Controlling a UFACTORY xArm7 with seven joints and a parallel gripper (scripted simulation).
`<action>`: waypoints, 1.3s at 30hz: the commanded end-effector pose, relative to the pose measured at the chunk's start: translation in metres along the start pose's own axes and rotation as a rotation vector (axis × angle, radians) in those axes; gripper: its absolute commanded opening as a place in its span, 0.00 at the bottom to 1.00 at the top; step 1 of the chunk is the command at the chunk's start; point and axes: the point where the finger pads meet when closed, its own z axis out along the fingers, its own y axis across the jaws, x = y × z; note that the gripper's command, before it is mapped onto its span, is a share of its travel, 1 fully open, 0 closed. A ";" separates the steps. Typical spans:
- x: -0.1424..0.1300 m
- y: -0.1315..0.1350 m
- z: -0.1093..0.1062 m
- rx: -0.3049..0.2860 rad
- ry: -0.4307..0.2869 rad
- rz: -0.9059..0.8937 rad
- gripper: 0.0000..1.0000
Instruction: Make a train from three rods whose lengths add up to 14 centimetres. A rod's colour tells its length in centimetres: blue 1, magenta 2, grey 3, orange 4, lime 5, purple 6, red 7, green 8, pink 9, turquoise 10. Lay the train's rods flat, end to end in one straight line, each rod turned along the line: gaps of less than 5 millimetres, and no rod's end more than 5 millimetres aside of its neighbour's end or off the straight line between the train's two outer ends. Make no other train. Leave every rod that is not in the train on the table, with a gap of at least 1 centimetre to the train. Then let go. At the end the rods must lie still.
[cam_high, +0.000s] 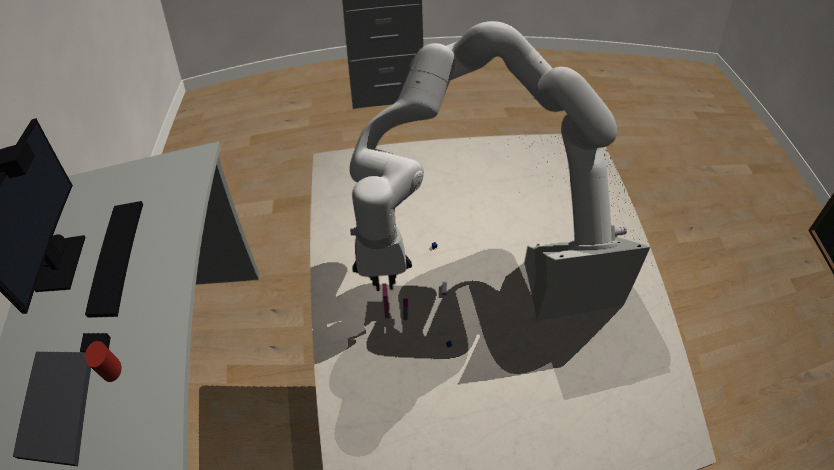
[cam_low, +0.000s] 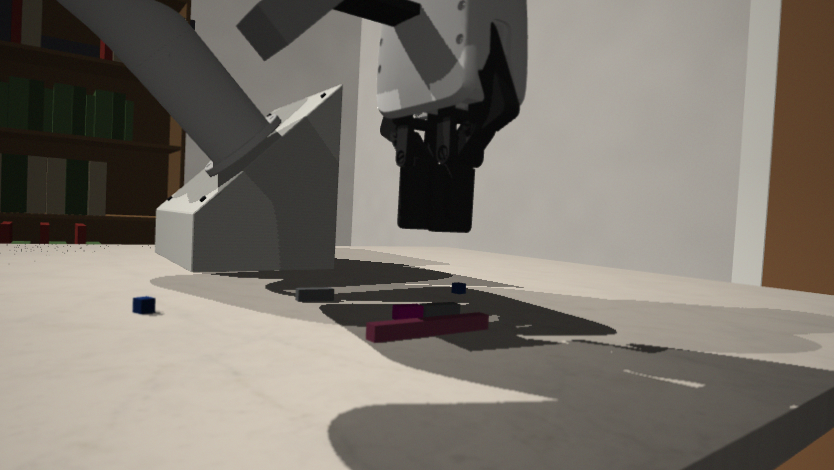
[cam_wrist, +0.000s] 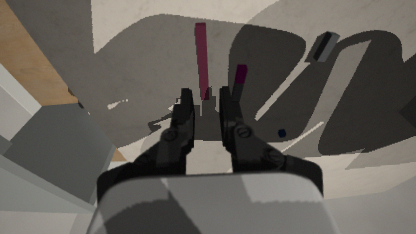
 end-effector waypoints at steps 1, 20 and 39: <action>-0.001 -0.001 -0.002 0.004 -0.002 0.000 0.24; -0.001 -0.001 -0.002 0.004 -0.002 0.000 0.24; -0.001 -0.002 0.011 0.004 -0.002 0.000 0.24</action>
